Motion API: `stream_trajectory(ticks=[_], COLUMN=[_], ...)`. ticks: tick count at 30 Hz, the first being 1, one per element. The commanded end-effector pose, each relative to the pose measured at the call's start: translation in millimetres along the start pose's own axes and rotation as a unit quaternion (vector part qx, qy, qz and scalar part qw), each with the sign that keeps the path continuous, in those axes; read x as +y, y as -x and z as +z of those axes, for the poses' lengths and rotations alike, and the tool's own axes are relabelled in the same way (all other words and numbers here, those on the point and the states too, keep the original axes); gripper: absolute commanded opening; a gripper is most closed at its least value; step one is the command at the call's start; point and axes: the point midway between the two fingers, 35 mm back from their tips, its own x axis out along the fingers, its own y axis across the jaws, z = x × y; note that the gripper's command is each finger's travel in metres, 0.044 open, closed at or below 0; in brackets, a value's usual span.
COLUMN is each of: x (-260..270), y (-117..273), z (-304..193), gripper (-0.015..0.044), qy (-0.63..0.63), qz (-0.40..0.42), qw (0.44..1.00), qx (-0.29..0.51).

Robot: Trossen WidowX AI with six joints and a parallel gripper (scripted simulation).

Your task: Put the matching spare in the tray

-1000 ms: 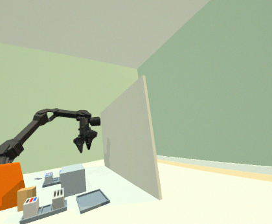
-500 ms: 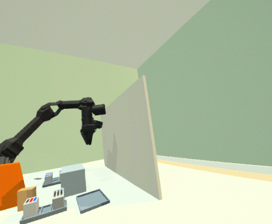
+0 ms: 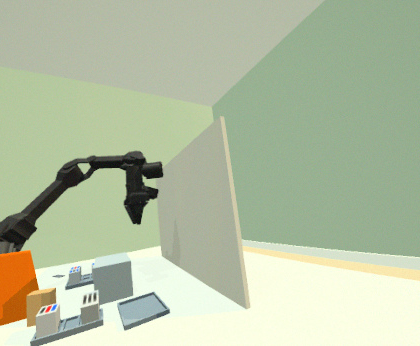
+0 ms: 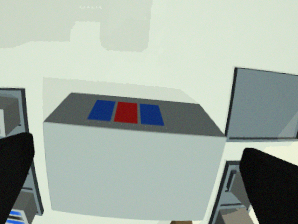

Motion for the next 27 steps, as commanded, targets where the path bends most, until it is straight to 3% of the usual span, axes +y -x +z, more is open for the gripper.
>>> stream_trajectory(ticks=[1, 8, 15, 23, 27], x=[28.2, 118.8, 186.5, 221.3, 222.3], y=[-1.4, -14.5, -33.1, -57.4, -59.5], z=[-6.9, -53.6, -122.1, -210.7, -218.0], gripper=[0.0440, 0.0440, 0.0440, 0.0440, 0.0440], qy=[0.057, 0.273, 0.476, 0.675, 0.690], qz=[-0.008, -0.028, -0.019, 0.007, 0.009], qw=[0.998, 0.961, 0.879, 0.738, 0.724], qx=[0.002, 0.011, 0.007, -0.004, -0.005])
